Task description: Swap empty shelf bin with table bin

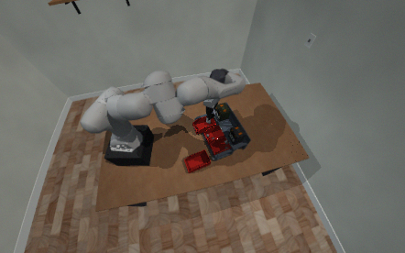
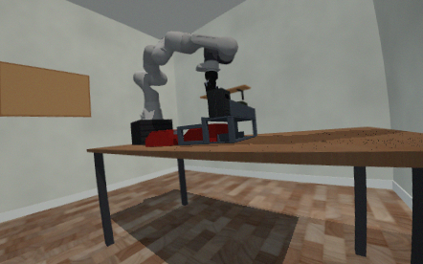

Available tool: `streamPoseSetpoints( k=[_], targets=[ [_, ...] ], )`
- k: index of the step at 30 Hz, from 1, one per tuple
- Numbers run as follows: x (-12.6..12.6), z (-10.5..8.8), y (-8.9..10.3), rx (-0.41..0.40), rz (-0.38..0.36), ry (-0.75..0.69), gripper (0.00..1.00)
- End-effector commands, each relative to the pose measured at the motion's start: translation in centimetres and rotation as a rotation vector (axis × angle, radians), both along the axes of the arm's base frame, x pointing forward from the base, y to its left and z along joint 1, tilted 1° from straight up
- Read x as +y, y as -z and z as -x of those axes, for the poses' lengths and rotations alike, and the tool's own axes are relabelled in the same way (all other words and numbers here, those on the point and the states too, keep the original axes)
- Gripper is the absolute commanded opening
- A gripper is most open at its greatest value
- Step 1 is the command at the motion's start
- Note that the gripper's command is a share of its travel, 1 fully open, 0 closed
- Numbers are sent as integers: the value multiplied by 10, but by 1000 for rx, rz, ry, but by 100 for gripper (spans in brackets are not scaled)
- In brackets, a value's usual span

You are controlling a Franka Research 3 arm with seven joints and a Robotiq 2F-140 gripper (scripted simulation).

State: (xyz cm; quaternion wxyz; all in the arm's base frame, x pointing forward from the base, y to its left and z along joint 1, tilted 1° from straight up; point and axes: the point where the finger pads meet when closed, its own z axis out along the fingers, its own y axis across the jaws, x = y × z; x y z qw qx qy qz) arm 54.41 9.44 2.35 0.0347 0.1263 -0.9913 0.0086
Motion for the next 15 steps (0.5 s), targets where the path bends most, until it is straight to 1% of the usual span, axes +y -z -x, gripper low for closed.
streamPoseSetpoints(
  k=[1, 4, 6, 8, 10, 12, 15],
  targets=[
    [-1, 1, -2, 2, 0, -2, 0],
    [0, 5, 0, 1, -2, -61, 0],
    [0, 5, 0, 1, -2, -61, 0],
    [1, 13, 3, -1, -6, -177, 0],
    [3, 25, 8, -5, -13, -356, 0],
    [6, 43, 12, -2, -11, -436, 0],
    [11, 75, 19, 9, -6, -571, 0]
  ],
)
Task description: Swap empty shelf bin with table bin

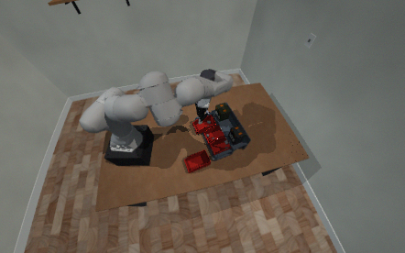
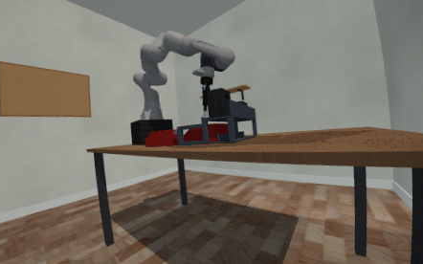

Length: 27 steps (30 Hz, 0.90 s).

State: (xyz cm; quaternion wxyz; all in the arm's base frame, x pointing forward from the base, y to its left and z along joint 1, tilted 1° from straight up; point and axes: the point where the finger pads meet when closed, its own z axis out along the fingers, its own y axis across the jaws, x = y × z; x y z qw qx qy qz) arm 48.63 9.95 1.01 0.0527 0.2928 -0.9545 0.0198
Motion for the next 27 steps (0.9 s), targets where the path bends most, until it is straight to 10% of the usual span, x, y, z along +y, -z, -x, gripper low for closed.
streamPoseSetpoints(
  k=[1, 6, 27],
  targets=[
    [8, 28, 8, -17, -29, -277, 0],
    [12, 70, 14, 5, -25, -527, 0],
    [13, 77, 14, -53, -101, -1224, 0]
  ],
)
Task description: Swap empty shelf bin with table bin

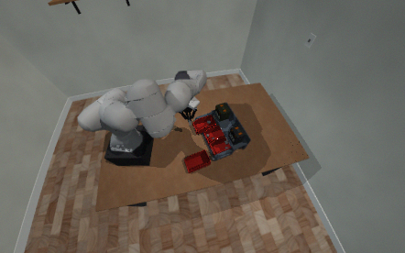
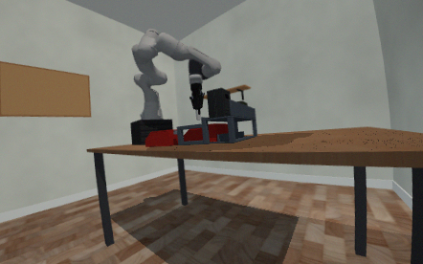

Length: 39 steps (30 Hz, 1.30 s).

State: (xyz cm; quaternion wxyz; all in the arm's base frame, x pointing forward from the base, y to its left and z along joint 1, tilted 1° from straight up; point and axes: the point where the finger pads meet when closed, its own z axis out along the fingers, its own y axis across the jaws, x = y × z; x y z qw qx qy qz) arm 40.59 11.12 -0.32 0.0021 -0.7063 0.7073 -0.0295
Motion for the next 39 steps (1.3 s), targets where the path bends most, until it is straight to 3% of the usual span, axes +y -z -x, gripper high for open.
streamPoseSetpoints(
  k=[1, 25, 39],
  targets=[
    [1, -3, 1, 29, -30, -251, 0],
    [1, -3, 2, 30, -30, -251, 0],
    [1, -3, 18, 31, -29, -251, 0]
  ],
)
